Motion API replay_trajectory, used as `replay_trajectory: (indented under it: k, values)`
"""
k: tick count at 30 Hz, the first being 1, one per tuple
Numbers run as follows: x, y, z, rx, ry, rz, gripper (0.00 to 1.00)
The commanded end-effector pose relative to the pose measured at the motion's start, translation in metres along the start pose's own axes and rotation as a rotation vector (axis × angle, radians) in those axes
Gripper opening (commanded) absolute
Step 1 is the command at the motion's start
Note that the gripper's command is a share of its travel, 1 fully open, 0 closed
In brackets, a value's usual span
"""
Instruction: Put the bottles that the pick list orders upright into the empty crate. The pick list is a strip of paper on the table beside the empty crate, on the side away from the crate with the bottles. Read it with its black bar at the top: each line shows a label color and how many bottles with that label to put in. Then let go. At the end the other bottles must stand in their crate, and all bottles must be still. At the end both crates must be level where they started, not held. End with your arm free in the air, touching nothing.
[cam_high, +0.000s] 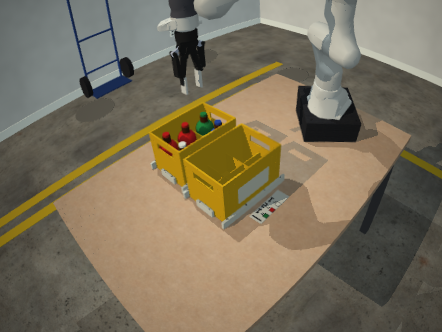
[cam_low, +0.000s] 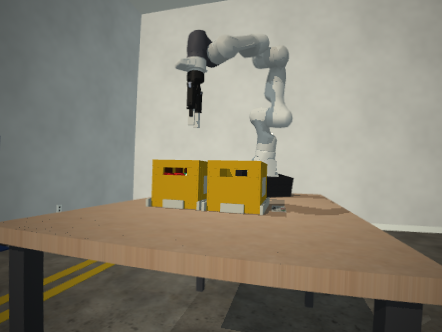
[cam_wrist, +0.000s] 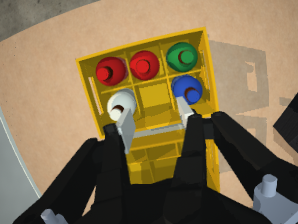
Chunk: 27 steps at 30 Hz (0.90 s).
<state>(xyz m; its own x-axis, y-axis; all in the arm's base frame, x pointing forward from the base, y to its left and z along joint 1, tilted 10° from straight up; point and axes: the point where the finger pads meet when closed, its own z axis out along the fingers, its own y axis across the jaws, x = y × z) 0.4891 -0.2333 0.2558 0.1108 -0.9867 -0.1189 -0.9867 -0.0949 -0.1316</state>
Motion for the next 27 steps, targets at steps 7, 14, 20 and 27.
replay_trajectory:
  k: [7,14,20,27]
  values:
    - [0.0,0.0,0.0,-0.001,-0.003,-0.003,0.38]
    - [0.01,0.014,0.018,-0.001,-0.003,-0.169,0.38]
    - [0.023,0.031,0.04,-0.009,-0.005,-0.264,0.38]
    - [0.037,0.05,0.065,-0.026,-0.009,-0.34,0.38]
